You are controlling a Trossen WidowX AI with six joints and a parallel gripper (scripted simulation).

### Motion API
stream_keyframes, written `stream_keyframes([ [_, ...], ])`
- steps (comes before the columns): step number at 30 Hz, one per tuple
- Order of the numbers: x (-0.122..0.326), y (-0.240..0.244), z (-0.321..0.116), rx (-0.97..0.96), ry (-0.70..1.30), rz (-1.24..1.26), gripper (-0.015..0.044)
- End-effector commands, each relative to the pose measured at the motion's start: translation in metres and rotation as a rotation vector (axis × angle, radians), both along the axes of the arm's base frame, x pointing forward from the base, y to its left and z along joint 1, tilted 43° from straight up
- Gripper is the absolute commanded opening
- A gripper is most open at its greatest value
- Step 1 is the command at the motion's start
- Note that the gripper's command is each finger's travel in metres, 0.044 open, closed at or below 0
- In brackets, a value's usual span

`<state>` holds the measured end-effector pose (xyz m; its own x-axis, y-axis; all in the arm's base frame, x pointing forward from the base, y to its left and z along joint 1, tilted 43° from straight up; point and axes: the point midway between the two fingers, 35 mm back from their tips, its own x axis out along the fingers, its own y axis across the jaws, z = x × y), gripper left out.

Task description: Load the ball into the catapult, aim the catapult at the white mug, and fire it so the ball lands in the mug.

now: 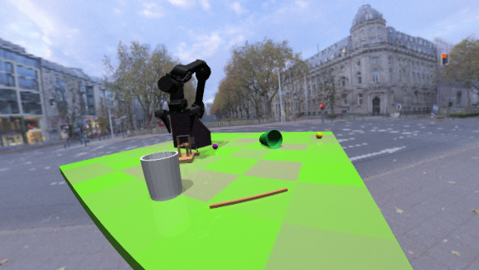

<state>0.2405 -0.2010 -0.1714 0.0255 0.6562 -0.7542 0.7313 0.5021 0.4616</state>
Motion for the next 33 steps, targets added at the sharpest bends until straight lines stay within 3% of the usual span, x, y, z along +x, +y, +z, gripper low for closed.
stream_keyframes([
  [1,-0.001,0.006,-0.005,0.011,0.009,0.004,0.0440],
  [12,-0.004,-0.038,0.047,-0.016,-0.009,0.001,0.0440],
  [13,-0.005,-0.021,0.031,0.007,0.003,0.001,0.0414],
  [18,0.012,0.016,0.047,-0.012,-0.087,0.105,0.0300],
  [33,0.013,0.158,0.095,-0.022,-0.413,0.480,0.0300],
])
